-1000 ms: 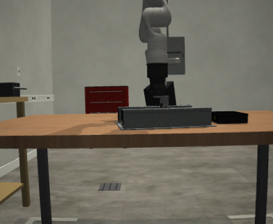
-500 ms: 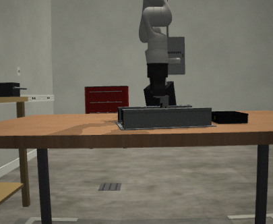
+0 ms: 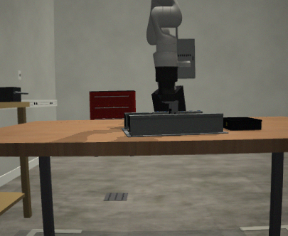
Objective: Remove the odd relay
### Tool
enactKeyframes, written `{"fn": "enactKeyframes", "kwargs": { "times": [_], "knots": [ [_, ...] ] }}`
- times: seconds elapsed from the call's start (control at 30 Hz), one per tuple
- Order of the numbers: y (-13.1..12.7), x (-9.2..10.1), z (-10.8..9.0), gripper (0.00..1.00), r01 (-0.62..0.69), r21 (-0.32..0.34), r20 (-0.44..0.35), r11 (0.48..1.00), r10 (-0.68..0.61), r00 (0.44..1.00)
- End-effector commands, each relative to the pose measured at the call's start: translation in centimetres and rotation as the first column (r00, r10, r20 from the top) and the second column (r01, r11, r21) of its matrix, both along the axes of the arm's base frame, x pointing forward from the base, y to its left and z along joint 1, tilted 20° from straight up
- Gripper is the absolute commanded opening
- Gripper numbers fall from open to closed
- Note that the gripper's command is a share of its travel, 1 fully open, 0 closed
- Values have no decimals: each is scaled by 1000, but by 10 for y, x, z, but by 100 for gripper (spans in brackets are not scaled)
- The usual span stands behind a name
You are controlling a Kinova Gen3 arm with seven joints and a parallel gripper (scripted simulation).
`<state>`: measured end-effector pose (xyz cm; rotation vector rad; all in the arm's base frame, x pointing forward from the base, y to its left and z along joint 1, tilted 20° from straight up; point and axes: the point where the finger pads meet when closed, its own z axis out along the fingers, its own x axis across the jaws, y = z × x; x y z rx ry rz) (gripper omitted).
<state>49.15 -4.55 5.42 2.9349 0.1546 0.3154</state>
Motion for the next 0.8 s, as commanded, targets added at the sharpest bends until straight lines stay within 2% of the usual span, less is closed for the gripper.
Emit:
{"fn": "enactKeyframes", "kwargs": {
  "times": [0.0, 0.77],
  "knots": [
    [2, 3, 2, 0, 9, 2, -1, 1000, -9, 1000],
    [2, 4, 2, 0, 14, 0, -27, 1000, -14, 1000]
  ]
}}
